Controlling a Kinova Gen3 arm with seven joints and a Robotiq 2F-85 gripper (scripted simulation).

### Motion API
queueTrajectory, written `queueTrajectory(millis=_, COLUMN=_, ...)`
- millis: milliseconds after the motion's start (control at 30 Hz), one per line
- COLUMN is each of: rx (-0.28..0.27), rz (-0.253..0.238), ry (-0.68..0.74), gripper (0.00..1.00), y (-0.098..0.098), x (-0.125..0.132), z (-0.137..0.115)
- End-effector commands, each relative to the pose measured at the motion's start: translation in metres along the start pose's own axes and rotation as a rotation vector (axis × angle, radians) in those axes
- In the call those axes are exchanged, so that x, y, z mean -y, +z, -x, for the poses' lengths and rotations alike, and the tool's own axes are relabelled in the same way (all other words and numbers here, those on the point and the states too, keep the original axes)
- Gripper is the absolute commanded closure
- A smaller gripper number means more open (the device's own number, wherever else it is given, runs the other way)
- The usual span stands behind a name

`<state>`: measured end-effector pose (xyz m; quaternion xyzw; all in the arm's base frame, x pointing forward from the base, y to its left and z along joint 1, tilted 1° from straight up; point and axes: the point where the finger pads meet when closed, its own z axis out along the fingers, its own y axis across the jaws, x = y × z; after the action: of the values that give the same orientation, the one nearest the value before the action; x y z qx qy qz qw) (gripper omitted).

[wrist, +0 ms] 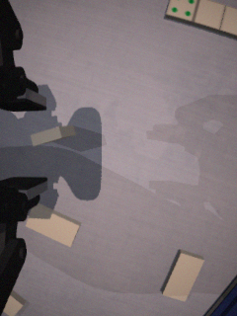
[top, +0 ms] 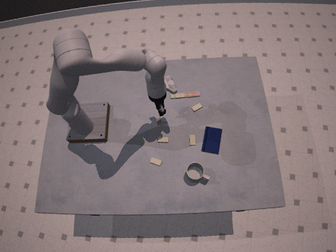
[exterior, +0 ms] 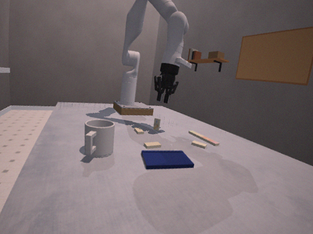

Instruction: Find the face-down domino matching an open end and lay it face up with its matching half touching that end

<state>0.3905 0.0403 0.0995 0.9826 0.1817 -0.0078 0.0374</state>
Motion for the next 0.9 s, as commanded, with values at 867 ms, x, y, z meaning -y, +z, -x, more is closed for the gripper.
queueTrajectory(millis=867, rx=0.077, rz=-0.047, ry=-0.074, gripper=0.53, y=0.0014, x=-0.0007, z=-0.0013)
